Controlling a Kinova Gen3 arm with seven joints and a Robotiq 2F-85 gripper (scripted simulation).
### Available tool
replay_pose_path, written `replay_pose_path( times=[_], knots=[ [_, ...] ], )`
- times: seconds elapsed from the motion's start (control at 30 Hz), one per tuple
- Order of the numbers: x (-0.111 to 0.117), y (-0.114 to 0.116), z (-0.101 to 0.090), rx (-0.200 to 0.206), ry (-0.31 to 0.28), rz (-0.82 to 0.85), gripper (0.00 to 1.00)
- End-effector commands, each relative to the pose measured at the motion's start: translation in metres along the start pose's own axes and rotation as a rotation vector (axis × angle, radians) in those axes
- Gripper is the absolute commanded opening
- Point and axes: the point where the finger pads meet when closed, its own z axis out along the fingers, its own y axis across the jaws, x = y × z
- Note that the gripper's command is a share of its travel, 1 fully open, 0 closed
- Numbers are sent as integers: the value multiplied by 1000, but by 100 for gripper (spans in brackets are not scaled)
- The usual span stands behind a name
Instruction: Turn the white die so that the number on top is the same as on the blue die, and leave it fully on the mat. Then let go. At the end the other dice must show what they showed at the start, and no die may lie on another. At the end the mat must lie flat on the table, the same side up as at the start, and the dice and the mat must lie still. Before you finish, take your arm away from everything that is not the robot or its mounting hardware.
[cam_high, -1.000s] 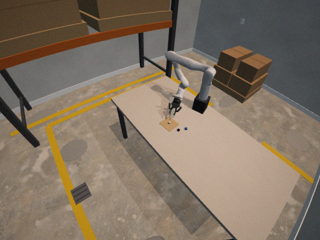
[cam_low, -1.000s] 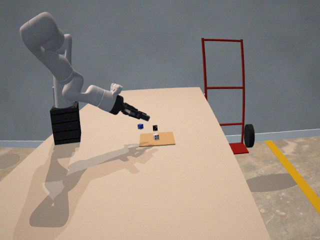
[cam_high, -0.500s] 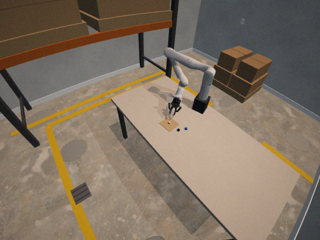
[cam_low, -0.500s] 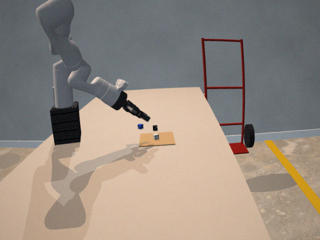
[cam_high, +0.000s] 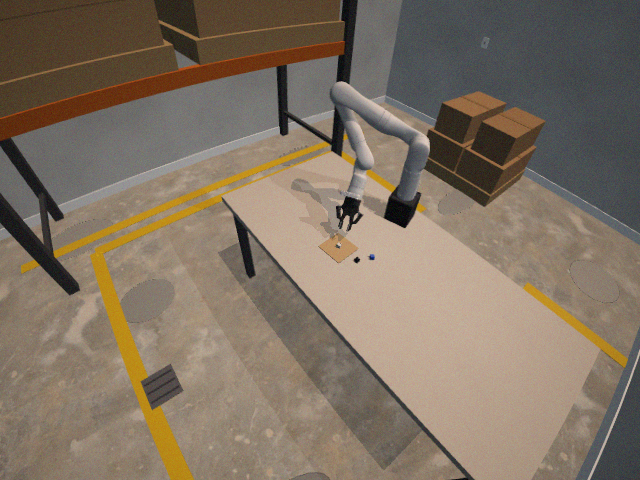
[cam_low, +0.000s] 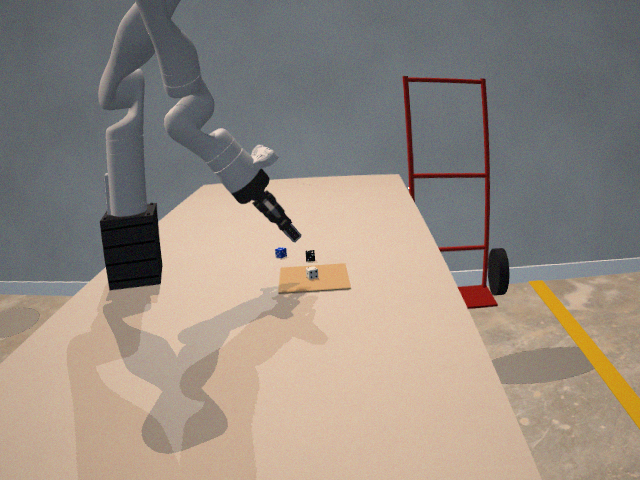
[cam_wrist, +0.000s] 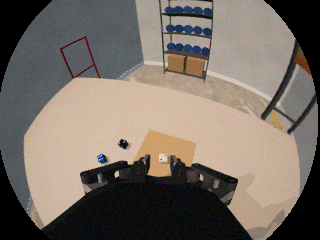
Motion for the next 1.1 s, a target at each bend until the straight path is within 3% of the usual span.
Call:
replay_pose_path(
  times=[0.0,0.3,0.37,0.5,0.77,1.07],
  knots=[
    [21,2,-2,-13,-31,-64,35],
    [34,1,-2,-21,-238,-60,35],
    [34,1,-2,-21,-238,-60,35],
    [35,1,-2,-24,-323,-61,35],
    [41,0,-2,-28,-426,-57,35],
    [51,-1,-2,-31,-479,-55,35]
  ],
)
